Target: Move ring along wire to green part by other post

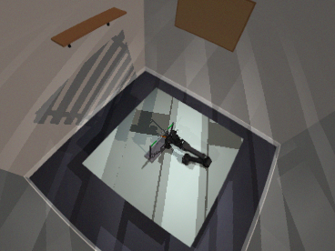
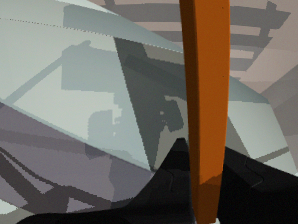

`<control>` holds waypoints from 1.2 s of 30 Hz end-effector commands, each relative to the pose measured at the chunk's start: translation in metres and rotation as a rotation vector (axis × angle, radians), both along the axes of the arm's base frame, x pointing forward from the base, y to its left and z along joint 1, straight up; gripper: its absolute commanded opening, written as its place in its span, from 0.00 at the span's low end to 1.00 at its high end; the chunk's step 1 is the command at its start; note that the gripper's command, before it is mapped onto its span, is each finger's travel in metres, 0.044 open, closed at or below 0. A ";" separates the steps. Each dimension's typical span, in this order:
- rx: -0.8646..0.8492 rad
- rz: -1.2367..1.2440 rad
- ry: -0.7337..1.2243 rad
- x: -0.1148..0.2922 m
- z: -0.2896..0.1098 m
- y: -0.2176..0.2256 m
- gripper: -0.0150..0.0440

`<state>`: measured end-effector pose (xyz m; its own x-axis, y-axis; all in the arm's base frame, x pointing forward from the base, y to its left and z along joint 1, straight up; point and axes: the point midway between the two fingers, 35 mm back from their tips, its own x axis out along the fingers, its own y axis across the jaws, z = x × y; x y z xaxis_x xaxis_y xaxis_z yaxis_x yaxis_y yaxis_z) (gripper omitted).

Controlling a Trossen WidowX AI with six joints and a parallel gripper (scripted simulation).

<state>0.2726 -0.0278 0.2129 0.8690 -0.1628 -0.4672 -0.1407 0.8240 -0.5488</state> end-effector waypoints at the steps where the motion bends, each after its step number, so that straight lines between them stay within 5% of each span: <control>1: 0.006 -0.005 -0.006 -0.002 -0.003 0.003 0.00; 36: 0.539 -0.268 -0.095 -0.005 -0.034 0.104 0.00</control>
<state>0.2663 0.0697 0.1774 0.8699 -0.1402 -0.4729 0.1198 0.9901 -0.0732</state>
